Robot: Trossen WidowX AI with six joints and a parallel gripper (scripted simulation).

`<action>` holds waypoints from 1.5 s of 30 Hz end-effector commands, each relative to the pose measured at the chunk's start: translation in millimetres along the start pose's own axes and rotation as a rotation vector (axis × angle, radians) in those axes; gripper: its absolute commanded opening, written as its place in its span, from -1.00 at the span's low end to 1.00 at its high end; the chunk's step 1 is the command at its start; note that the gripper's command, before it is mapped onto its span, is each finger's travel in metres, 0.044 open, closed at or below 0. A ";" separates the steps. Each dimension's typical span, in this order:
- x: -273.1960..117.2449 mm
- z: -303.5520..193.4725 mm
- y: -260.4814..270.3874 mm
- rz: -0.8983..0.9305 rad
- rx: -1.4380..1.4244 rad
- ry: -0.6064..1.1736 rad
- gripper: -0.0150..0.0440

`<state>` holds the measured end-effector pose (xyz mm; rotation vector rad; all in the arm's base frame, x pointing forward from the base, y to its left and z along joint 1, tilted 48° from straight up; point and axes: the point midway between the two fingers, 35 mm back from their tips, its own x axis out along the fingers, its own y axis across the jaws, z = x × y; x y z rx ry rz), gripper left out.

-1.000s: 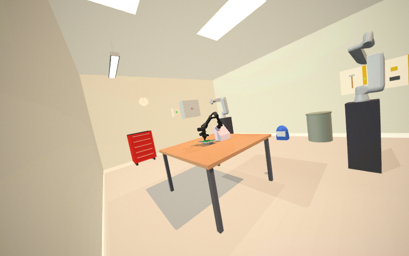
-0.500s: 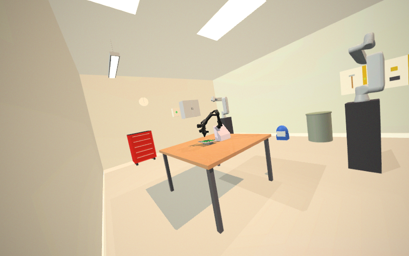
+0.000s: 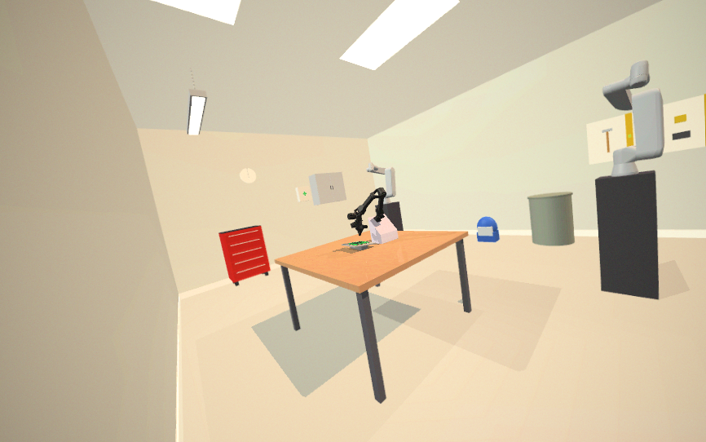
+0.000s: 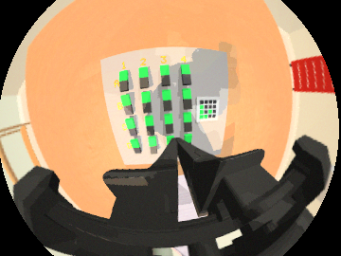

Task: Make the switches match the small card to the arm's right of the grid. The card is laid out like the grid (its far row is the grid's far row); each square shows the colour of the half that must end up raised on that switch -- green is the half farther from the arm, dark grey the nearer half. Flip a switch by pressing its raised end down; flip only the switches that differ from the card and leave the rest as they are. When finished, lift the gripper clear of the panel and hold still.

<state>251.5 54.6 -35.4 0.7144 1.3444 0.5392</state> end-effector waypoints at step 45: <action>52.4 -7.4 4.0 0.012 0.005 -0.005 -0.49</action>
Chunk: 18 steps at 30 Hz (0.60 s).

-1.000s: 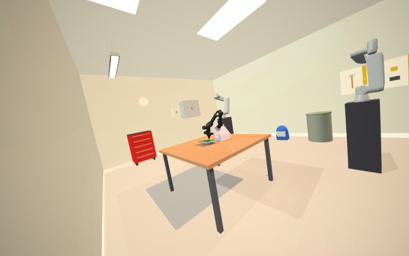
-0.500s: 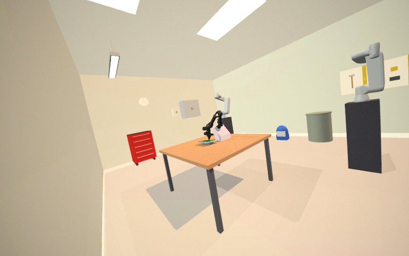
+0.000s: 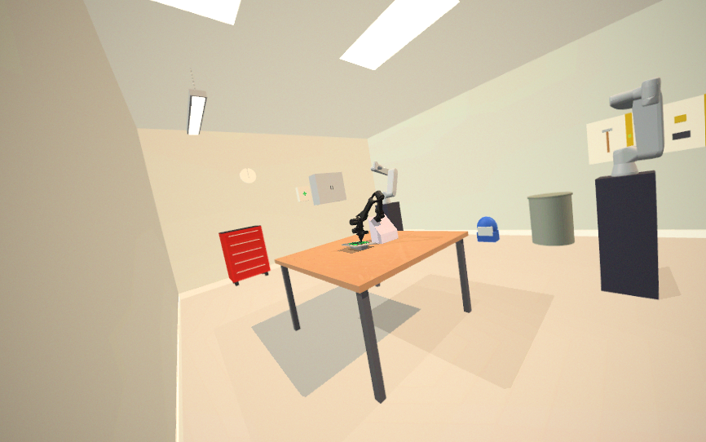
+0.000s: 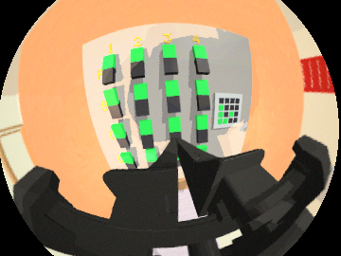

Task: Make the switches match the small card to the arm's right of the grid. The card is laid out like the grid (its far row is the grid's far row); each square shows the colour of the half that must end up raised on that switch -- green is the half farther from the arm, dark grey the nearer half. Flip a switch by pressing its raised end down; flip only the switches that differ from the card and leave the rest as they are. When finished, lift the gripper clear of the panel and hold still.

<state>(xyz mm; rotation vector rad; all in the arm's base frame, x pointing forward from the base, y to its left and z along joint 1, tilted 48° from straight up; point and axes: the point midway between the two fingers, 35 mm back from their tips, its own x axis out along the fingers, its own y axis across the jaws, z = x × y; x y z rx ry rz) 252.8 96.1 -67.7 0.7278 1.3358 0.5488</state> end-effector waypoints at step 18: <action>3.0 -0.2 -0.6 -0.004 0.004 0.000 -0.49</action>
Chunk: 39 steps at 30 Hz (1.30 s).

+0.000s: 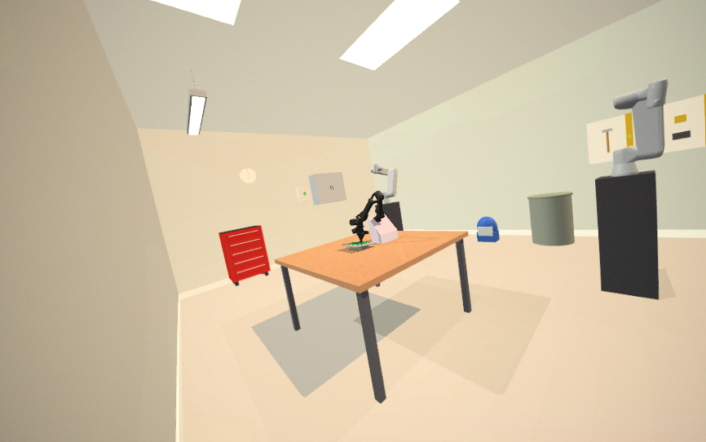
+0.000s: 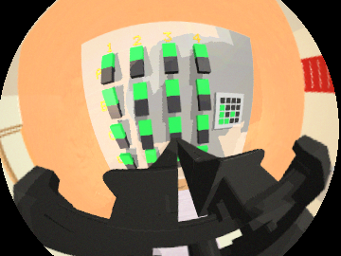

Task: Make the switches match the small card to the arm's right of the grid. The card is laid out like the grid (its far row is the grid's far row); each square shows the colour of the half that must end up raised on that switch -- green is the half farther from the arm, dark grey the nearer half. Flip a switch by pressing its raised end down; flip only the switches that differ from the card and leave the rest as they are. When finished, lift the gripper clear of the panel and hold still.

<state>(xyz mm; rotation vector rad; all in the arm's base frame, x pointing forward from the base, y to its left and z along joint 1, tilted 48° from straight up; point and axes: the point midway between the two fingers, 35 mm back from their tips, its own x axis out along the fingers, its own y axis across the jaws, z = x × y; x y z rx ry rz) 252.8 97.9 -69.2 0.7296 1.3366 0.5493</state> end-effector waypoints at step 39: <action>-62.5 -36.8 33.1 -0.006 0.003 0.026 -0.49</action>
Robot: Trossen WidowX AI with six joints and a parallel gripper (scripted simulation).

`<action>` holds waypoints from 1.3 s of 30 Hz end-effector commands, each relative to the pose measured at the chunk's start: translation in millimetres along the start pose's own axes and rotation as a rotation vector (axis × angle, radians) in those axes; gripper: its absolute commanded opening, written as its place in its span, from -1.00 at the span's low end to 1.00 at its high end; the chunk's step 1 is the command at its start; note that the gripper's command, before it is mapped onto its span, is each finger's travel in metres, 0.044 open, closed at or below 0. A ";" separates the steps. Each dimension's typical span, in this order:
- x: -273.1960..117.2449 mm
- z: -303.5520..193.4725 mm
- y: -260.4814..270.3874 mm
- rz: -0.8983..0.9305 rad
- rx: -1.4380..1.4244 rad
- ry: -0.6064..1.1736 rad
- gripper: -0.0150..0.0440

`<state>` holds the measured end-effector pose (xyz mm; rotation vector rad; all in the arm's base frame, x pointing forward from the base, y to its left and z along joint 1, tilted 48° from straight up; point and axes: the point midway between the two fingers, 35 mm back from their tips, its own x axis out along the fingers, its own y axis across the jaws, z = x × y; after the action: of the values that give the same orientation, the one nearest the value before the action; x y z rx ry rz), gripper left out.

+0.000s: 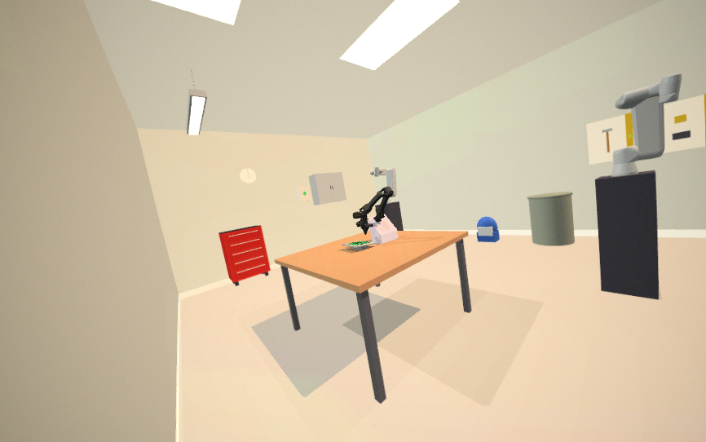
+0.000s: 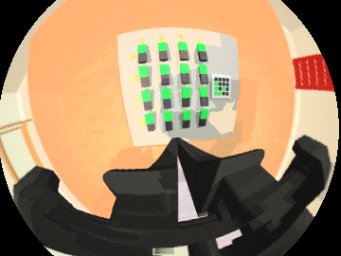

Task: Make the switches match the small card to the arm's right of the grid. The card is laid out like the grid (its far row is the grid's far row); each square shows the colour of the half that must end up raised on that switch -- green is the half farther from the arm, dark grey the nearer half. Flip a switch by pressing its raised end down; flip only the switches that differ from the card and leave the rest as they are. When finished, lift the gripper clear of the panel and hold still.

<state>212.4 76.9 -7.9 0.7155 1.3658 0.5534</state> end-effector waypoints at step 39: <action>59.5 -6.5 4.3 0.007 0.006 -0.028 -0.49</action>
<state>214.2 124.5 -44.4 0.7316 1.3390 0.5518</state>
